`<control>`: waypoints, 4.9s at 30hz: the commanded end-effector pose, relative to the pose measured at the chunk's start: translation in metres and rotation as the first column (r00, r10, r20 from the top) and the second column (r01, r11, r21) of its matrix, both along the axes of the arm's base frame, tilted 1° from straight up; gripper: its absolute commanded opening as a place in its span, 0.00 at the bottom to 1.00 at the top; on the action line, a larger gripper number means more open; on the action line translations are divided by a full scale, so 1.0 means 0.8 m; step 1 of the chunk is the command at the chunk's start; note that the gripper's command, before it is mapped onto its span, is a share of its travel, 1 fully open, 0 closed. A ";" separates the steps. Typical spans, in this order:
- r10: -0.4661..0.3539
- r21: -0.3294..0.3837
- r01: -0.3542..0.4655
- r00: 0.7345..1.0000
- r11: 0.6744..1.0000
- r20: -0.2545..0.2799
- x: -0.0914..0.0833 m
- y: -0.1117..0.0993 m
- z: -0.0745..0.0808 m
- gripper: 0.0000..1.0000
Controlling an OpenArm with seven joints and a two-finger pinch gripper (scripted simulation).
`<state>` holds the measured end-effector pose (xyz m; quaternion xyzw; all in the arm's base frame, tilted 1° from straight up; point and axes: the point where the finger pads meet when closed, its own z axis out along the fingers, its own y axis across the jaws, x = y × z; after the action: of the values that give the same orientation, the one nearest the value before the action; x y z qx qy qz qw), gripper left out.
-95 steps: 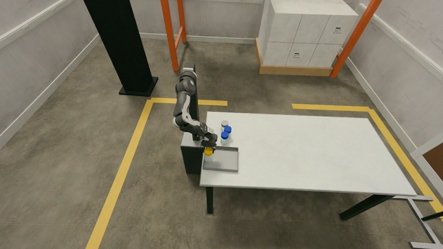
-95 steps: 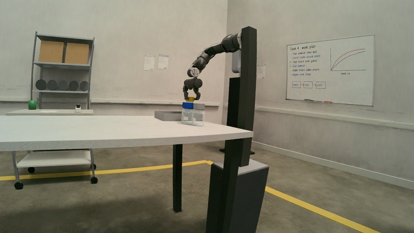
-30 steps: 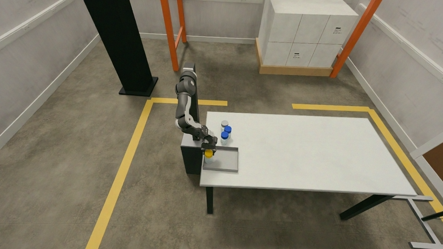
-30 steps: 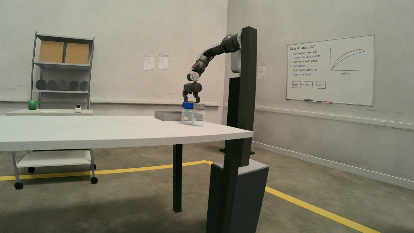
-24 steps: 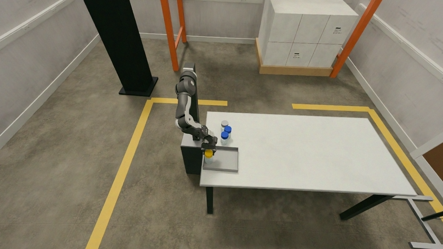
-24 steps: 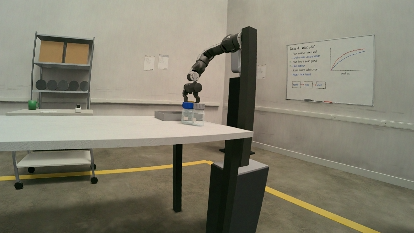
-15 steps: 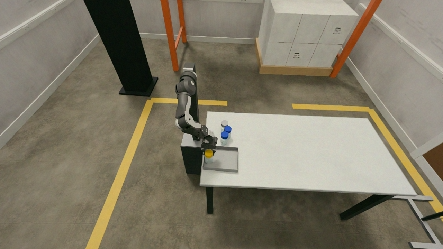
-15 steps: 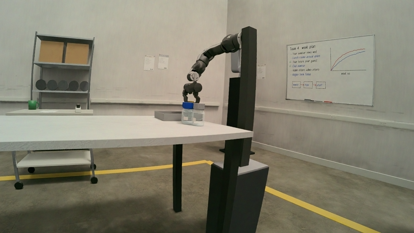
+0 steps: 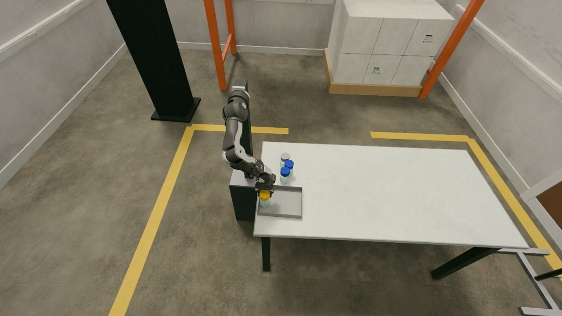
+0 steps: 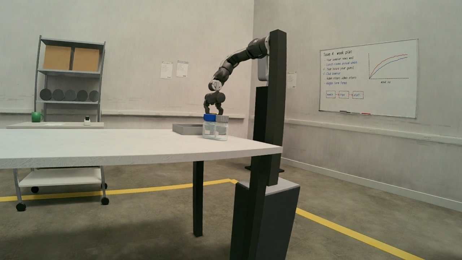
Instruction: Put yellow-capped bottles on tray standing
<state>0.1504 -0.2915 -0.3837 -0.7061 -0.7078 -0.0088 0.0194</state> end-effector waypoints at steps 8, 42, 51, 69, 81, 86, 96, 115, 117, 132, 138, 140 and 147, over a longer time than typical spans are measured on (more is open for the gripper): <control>-0.001 0.003 0.001 1.000 1.000 0.004 0.001 0.000 0.001 0.00; -0.001 0.004 0.001 1.000 1.000 0.006 0.001 0.000 0.001 0.00; -0.002 0.004 0.002 1.000 1.000 0.008 0.001 0.000 -0.001 0.00; -0.003 0.003 0.003 1.000 1.000 0.010 0.002 0.000 -0.001 0.00; -0.003 0.003 0.003 1.000 1.000 0.010 0.002 0.000 -0.001 0.00; -0.004 0.003 0.004 1.000 1.000 0.011 0.002 0.000 -0.001 0.00; -0.001 0.004 0.001 1.000 1.000 0.007 0.001 0.000 0.000 0.52; -0.001 0.004 0.001 1.000 1.000 0.007 0.001 0.000 0.000 0.52; -0.001 0.004 0.001 1.000 1.000 0.007 0.001 0.000 0.000 0.52; -0.001 0.004 0.001 1.000 1.000 0.007 0.001 0.000 0.000 0.52; -0.001 0.004 0.001 1.000 1.000 0.007 0.001 0.000 0.000 0.52; -0.001 0.004 0.001 1.000 1.000 0.007 0.001 0.000 0.000 0.52; -0.001 0.004 0.001 1.000 1.000 0.007 0.001 0.000 0.000 0.52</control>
<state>0.1507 -0.2911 -0.3845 -0.7062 -0.7077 -0.0124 0.0193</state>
